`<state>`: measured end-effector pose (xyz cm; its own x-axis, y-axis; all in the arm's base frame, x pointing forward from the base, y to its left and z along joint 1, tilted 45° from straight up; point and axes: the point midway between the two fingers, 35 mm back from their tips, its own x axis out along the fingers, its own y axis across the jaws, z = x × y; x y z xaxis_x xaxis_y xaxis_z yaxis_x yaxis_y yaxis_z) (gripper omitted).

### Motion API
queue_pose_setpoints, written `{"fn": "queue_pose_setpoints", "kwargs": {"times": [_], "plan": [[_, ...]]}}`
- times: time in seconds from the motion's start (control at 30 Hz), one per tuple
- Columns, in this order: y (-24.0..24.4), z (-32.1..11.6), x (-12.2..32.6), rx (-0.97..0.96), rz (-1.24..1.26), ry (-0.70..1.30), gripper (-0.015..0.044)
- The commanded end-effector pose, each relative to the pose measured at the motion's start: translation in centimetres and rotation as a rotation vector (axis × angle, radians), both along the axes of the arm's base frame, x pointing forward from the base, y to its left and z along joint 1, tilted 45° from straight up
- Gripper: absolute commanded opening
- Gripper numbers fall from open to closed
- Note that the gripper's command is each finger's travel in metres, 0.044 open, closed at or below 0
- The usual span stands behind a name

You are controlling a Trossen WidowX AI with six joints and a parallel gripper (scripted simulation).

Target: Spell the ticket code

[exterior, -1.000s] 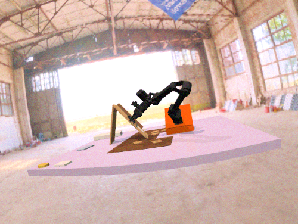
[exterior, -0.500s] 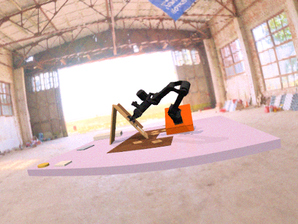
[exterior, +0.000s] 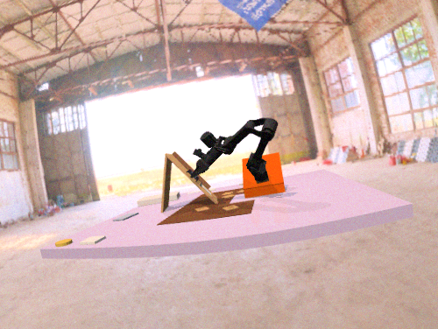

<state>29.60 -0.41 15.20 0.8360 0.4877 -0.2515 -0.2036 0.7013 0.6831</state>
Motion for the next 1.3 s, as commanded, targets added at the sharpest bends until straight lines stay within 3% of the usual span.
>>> {"fn": "queue_pose_setpoints", "kwargs": {"times": [0.0,1.27], "plan": [[-0.1,-0.2,0.0,-0.001,0.004,-0.001,0.0],[-1.3,-1.4,0.4,-0.002,0.004,-0.001,0.0]]}}
